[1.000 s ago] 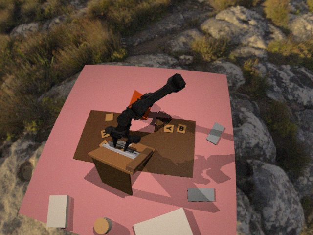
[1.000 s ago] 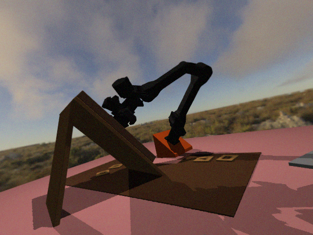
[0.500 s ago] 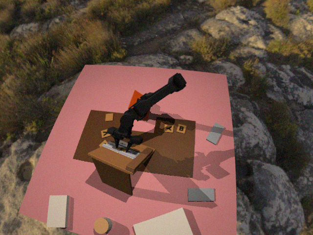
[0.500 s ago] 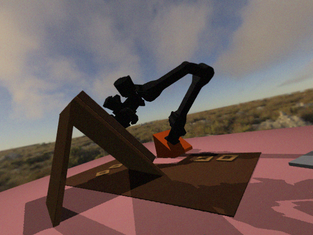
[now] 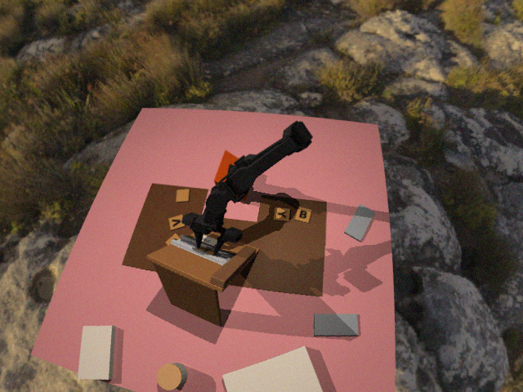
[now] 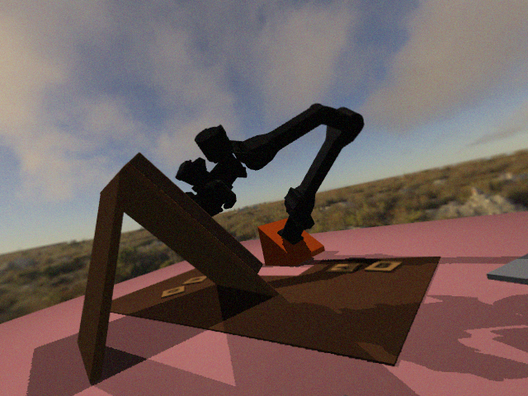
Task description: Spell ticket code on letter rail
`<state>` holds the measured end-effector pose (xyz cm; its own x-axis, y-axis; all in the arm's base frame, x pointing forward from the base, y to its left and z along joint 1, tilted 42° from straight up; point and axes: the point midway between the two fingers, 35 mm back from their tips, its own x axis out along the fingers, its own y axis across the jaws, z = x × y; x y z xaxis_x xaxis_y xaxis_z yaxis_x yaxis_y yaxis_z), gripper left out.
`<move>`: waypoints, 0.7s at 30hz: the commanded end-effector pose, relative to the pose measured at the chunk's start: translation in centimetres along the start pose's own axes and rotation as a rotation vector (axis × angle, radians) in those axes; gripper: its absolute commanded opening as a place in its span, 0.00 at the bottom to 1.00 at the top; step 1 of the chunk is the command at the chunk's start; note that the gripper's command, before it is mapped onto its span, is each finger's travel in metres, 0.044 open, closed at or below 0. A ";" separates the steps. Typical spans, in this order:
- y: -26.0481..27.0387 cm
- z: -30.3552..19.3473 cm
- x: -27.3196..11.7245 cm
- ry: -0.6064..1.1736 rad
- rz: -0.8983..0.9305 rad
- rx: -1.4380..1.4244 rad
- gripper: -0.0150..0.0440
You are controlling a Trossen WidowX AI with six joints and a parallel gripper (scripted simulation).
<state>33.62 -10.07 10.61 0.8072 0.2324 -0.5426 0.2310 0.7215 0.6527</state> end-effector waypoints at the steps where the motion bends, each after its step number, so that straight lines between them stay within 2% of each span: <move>1: 0.4 0.1 0.0 -0.002 -0.003 0.002 0.25; 21: 2.1 0.1 0.0 -0.002 -0.002 0.002 0.25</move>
<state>34.04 -8.81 11.76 0.8071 0.2329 -0.5425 0.2310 0.7210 0.6533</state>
